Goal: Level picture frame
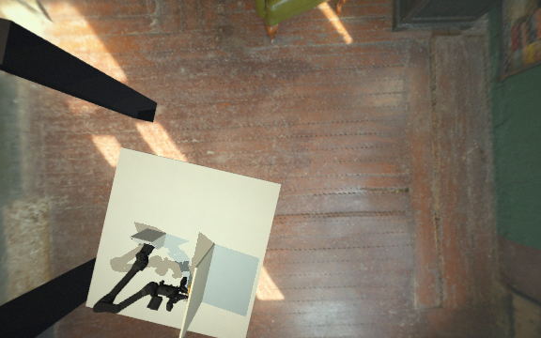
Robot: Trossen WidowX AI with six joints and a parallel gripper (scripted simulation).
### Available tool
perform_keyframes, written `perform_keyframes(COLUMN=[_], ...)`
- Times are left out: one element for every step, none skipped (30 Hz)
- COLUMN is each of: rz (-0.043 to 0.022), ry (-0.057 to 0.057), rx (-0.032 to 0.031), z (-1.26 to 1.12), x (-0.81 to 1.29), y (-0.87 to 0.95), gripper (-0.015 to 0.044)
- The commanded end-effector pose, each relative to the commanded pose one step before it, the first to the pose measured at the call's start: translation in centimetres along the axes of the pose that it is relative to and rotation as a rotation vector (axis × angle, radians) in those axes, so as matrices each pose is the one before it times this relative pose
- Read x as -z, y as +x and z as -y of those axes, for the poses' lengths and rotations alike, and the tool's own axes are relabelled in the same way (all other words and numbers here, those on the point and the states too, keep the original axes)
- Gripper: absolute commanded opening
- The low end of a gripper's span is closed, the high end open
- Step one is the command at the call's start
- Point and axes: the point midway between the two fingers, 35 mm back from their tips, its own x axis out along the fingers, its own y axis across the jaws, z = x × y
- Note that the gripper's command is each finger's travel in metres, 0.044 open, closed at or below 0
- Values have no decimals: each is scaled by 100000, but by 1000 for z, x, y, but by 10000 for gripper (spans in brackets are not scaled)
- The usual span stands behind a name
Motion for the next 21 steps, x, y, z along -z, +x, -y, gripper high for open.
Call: perform_keyframes(rz=[-249, 0, 0, 0, 0, 0, 0, 0, 0, 0, 0, 0, 0, 0, 0, 0, 0, 0, 0, 0, 50], ry=[-283, -1, -1, -1, -1, -1, -1, -1, -1, -1, -1, -1, -1, -1, -1, -1, -1, -1, -1, -1, 135], rx=[-927, 0, 0, 0, 0, 0, 0, 0, 0, 0, 0, 0, 0, 0, 0, 0, 0, 0, 0, 0, 179], z=[-150, 33, 33, 33, 33, 33, 33, 33, 33, 33, 33, 33, 33, 33, 33, 33, 33, 33, 33, 33, -30], x=[87, 0, 0, 0, 0, 0, 0, 0, 0, 0, 0, 0, 0, 0, 0, 0, 0, 0, 0, 0, -1], y=[7, 1, 1, 0, 0, 0, 0, 0, 0, 0, 0, 0, 0, 0, 0, 0, 0, 0, 0, -1, 0], gripper=[0, 0, 0, 0, 0, 0, 0, 0, 0, 0, 0, 0, 0, 0, 0, 0, 0, 0, 0, 0, 0])
